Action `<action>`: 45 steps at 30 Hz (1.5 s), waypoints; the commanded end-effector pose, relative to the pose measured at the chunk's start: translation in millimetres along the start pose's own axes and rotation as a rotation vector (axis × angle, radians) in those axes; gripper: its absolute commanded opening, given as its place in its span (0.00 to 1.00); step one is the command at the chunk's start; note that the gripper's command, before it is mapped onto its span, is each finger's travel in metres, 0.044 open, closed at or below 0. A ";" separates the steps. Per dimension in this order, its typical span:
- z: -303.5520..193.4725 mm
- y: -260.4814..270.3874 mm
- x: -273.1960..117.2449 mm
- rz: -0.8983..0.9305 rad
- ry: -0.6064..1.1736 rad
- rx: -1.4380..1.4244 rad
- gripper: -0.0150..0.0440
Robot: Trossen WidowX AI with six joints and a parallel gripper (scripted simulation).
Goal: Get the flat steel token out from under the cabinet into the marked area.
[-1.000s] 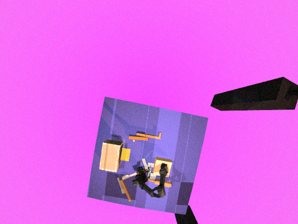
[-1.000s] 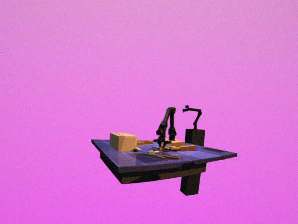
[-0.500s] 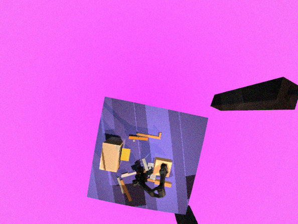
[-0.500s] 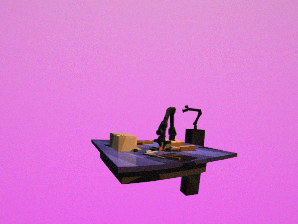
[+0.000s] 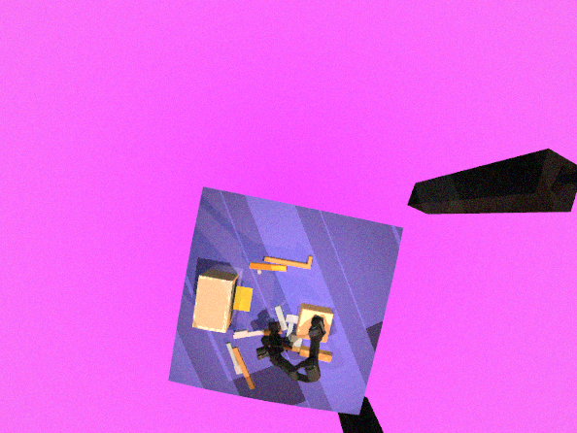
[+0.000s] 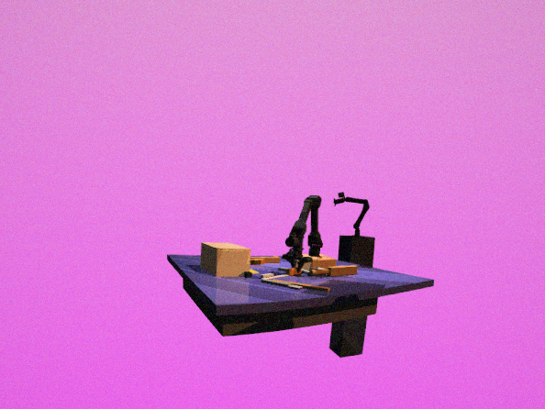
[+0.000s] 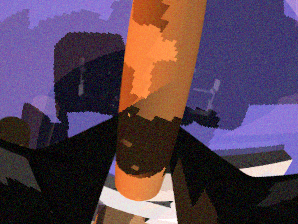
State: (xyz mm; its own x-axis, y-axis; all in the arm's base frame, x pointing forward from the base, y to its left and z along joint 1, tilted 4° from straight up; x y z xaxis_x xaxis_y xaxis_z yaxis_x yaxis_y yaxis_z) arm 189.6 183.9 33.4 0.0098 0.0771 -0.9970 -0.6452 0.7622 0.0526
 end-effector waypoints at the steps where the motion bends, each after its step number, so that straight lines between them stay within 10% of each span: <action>1: 0.3 -0.3 -0.4 -0.002 0.000 0.035 0.25; 45: 0.1 -0.4 -0.4 -0.002 0.000 0.385 0.25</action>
State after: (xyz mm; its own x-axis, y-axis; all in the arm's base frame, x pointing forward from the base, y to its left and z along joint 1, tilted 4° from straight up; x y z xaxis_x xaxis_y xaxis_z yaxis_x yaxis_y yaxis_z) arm 190.0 183.9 33.5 0.0112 0.0783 -0.9969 -0.3365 0.9391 0.0700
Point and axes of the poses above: the point midway between the two fingers, 35 mm back from their tips, its own x axis out along the fingers, its own y axis across the jaws, z = x × y, the point moved 6 cm from there along -x, back along the fingers, and after that the axes turned 8 degrees about -x, right-handed, at the moved point
